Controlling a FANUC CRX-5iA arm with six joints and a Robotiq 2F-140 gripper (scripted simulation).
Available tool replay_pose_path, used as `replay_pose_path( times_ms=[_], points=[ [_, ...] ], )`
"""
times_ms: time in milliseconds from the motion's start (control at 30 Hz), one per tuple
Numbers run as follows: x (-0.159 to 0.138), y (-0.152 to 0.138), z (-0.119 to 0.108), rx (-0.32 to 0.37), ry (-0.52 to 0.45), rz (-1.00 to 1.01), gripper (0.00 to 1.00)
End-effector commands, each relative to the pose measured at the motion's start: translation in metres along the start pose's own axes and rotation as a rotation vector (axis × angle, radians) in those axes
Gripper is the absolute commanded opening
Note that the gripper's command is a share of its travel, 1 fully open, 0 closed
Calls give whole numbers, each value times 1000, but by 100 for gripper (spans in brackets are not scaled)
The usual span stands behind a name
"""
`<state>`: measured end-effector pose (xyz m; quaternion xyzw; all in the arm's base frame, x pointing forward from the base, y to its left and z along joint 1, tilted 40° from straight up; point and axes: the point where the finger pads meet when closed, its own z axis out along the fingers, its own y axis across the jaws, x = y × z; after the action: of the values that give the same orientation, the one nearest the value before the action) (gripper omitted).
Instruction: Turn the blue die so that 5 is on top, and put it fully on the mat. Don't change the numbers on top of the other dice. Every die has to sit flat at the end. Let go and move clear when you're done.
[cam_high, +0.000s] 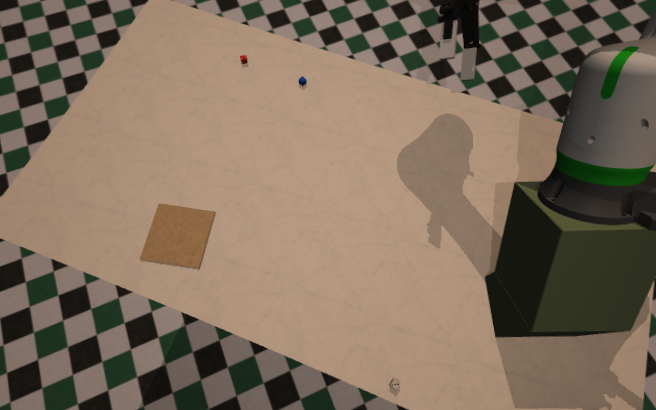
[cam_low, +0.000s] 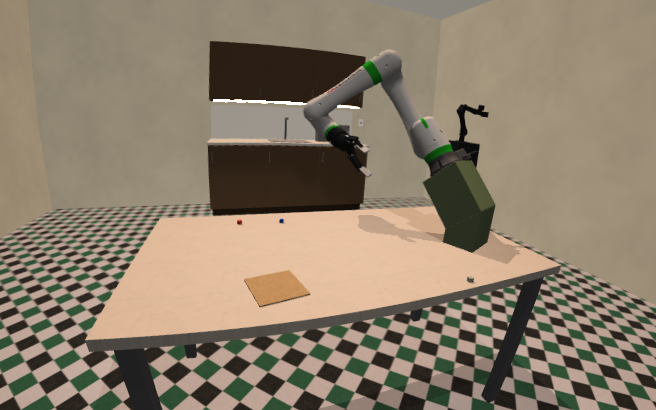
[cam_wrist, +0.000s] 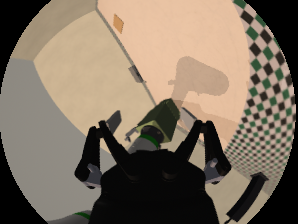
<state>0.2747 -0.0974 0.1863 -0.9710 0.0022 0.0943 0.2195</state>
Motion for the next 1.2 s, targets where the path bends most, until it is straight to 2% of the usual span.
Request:
replay_pose_path(
  times_ms=[0,33,67,133,167,200,233,333,367,400,433,500,533,600,633,667,700,767,800,900,933,967,1000,1033,1067,1133,1167],
  points=[
    [56,-7,-24,-164,-18,20,100],
    [56,-7,-24,-164,-18,20,100],
    [81,-18,-34,-222,0,20,100],
    [81,-18,-34,-222,0,20,100],
    [108,-34,-44,-276,25,18,100],
    [108,-34,-44,-276,25,18,100],
    [130,-50,-51,-325,56,15,100],
    [133,-52,-53,-325,56,15,100],
    [158,-74,-61,-368,93,10,100],
    [158,-74,-61,-368,93,10,100],
    [180,-98,-67,-405,133,5,100],
    [181,-99,-68,-405,133,5,100],
    [203,-126,-74,-435,176,-2,100],
    [203,-126,-74,-435,176,-2,100],
    [233,-129,-83,-486,212,-10,100],
    [233,-129,-83,-486,212,-10,100],
    [266,-121,-94,-546,243,-19,100],
    [267,-122,-94,-546,243,-19,100],
    [299,-115,-104,-604,271,-31,100],
    [299,-115,-104,-604,271,-31,100],
    [330,-110,-113,-660,298,-44,100],
    [330,-110,-113,-660,298,-44,100],
    [358,-107,-121,-712,323,-59,100],
    [358,-107,-121,-712,323,-59,100],
    [384,-104,-129,-761,347,-74,100],
    [384,-104,-129,-761,347,-74,100],
    [408,-102,-135,-807,368,-90,100]
  ],
)
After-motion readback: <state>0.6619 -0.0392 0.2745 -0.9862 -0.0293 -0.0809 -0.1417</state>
